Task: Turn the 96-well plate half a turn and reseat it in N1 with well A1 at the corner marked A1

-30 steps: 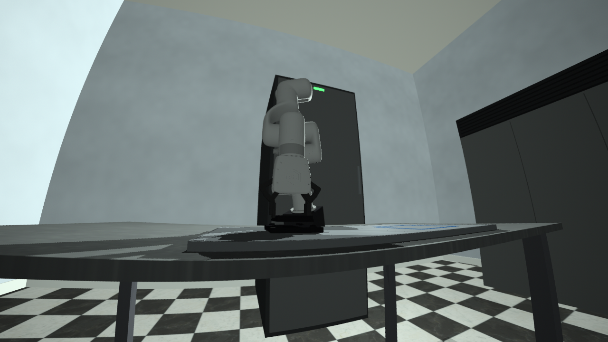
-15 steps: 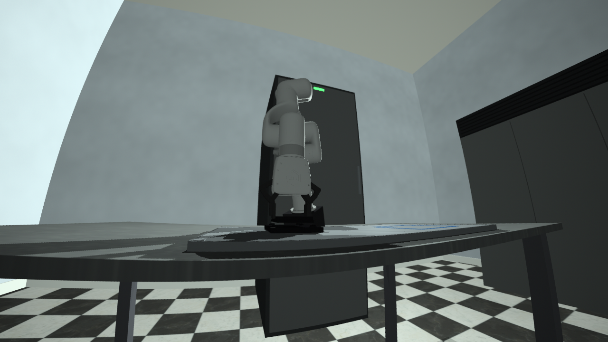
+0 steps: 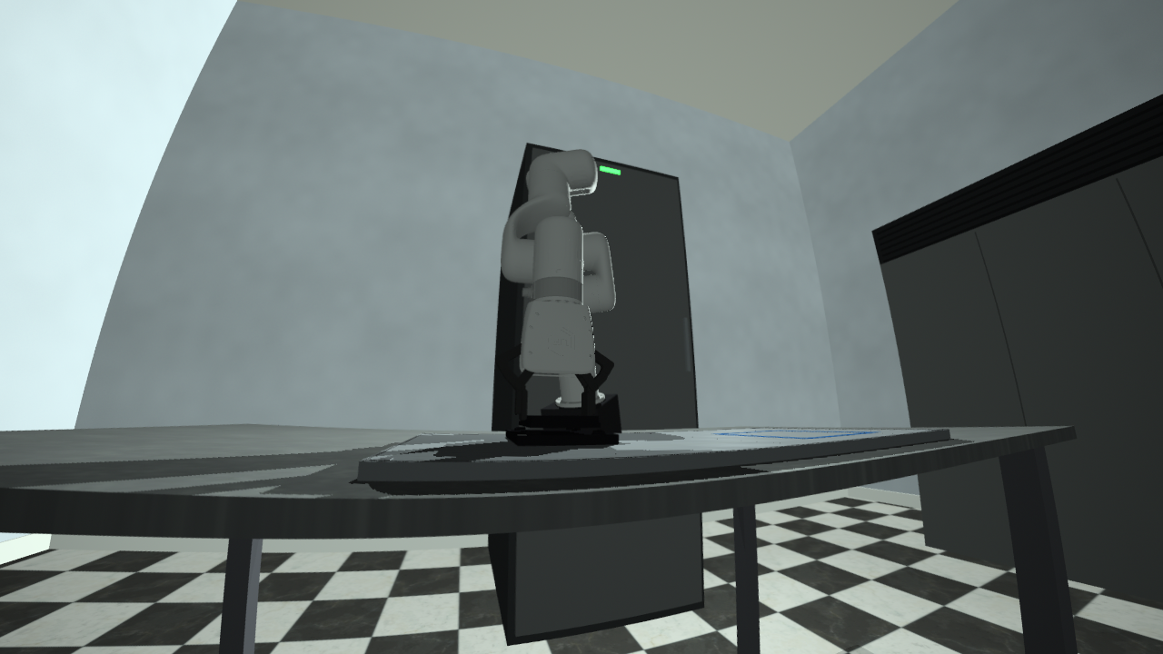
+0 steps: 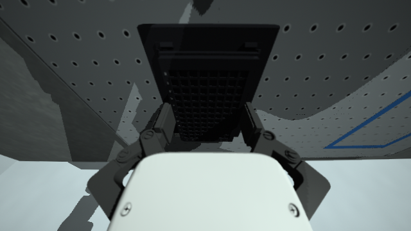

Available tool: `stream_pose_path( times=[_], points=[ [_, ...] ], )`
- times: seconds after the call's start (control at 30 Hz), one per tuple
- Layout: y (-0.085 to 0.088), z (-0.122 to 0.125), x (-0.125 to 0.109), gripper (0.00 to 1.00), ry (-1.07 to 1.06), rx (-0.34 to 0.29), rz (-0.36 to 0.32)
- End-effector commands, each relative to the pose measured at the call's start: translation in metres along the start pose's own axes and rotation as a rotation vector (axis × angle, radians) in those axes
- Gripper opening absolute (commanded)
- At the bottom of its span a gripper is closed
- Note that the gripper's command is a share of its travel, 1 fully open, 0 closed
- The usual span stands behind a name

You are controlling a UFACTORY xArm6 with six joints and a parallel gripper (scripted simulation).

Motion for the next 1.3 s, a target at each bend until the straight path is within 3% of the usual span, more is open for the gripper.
stream_pose_path(
  times=[0.0,1.2,1.23,1.27],
  points=[
    [0.0003,-0.0001,-0.0013,0.00,0.000,0.000,-0.003],
    [-0.0049,-0.0001,-0.0013,0.00,0.000,0.000,-0.003],
    [-0.0055,-0.0001,-0.0013,1.00,0.000,0.000,-0.003],
    [-0.0055,-0.0001,-0.0013,1.00,0.000,0.000,-0.003]
  ],
)
Point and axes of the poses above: the point where the finger pads meet when closed, its own y axis back along the fingers, its own z axis across the jaws, x = y × z, the point moved 3 cm from there along y, back along the fingers, and after that the axes turned 14 degrees about -y, right-handed, at the moved point
